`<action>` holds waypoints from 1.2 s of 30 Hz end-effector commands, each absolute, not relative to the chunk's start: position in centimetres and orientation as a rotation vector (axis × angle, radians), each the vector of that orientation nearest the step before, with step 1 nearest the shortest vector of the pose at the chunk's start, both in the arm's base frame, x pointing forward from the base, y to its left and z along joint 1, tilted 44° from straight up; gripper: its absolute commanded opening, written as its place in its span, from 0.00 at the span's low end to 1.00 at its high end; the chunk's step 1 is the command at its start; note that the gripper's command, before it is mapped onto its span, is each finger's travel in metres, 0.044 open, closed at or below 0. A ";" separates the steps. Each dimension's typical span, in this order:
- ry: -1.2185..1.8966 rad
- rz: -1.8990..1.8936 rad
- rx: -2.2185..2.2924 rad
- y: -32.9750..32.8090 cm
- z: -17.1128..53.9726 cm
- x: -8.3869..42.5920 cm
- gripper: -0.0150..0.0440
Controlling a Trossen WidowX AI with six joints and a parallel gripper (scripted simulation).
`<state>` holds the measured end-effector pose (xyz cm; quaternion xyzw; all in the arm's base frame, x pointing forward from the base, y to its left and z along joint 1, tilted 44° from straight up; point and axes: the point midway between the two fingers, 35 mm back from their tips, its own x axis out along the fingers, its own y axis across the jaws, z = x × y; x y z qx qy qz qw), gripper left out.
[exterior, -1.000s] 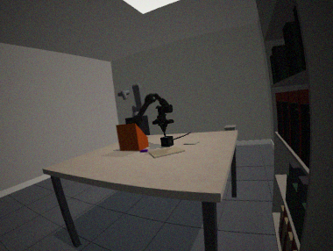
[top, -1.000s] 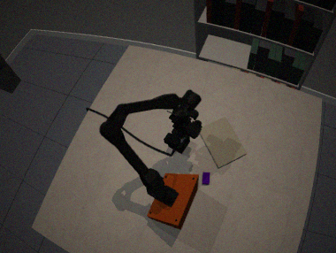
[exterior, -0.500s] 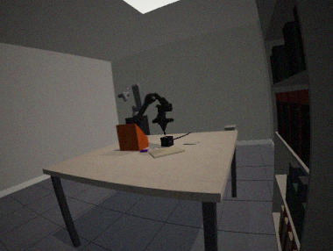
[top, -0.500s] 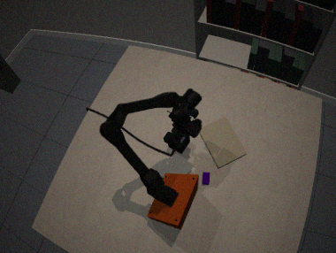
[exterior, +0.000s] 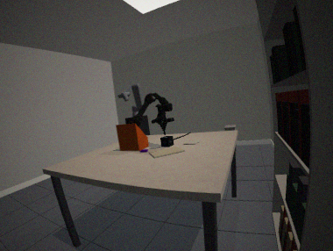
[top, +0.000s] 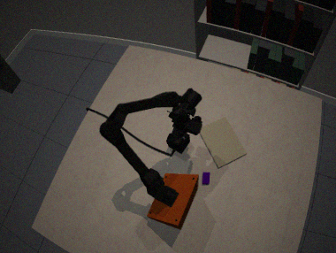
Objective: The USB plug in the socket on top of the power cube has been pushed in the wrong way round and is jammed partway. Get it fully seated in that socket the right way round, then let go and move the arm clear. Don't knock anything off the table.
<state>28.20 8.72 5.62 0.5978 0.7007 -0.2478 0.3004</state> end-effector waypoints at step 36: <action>1.734 0.291 0.891 8.7 5.6 28.2 0.25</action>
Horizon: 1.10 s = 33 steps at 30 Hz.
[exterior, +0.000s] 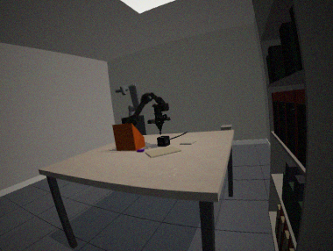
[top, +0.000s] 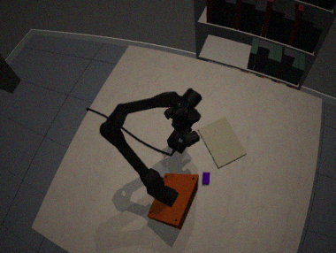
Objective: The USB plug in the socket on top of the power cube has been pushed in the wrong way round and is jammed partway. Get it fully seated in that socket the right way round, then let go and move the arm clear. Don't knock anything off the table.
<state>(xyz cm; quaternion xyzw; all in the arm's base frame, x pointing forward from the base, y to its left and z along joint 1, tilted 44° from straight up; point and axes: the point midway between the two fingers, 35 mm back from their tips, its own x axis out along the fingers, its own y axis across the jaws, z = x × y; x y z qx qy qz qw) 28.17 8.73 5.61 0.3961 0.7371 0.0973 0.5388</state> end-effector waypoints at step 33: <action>1.391 0.948 0.251 8.7 5.6 28.2 0.25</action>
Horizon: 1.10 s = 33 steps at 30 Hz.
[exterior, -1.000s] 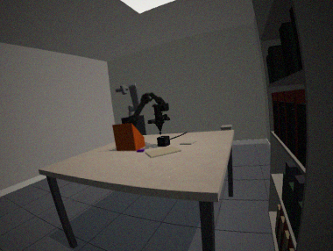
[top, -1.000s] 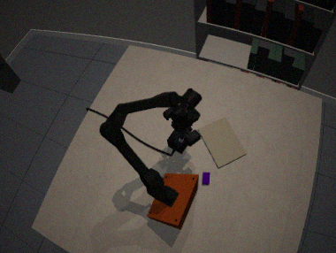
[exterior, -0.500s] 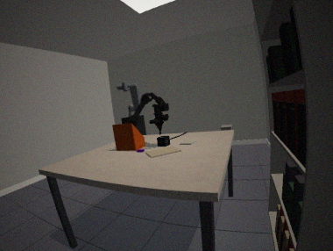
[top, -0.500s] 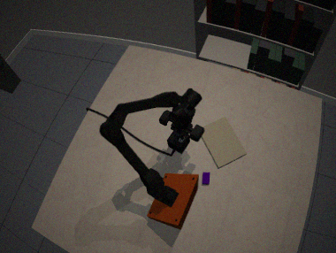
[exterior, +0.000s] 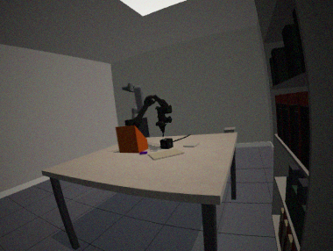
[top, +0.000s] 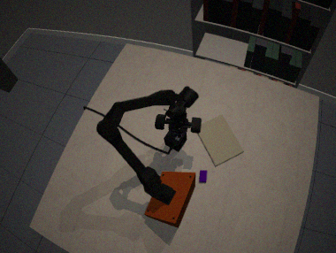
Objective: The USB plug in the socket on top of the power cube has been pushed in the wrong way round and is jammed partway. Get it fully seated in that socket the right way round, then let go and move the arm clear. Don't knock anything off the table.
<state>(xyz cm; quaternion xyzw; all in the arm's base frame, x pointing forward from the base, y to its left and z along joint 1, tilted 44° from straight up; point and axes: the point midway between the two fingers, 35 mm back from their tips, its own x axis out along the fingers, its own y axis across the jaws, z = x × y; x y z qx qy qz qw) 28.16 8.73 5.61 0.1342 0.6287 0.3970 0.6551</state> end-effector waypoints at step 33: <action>0.871 1.451 -0.399 8.7 5.6 28.1 0.25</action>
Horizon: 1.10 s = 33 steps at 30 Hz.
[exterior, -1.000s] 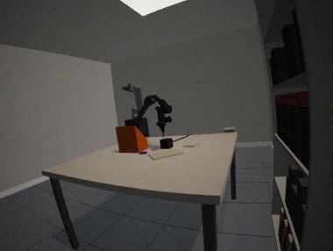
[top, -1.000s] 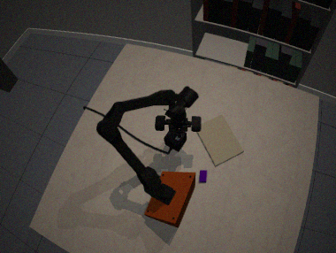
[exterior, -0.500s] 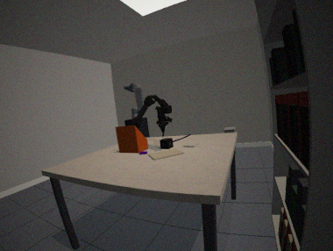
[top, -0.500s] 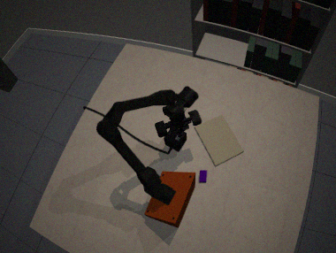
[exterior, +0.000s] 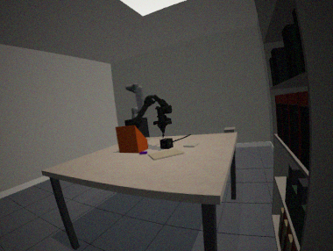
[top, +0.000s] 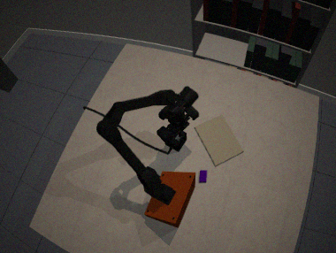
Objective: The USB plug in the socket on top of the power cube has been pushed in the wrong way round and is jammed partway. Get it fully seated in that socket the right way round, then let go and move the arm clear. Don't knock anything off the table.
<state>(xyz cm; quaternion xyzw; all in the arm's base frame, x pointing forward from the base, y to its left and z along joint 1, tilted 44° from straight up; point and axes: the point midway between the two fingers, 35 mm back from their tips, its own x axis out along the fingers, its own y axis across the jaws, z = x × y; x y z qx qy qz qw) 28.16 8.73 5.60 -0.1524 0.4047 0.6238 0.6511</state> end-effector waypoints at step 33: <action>0.707 1.553 -0.551 8.9 5.6 28.1 0.25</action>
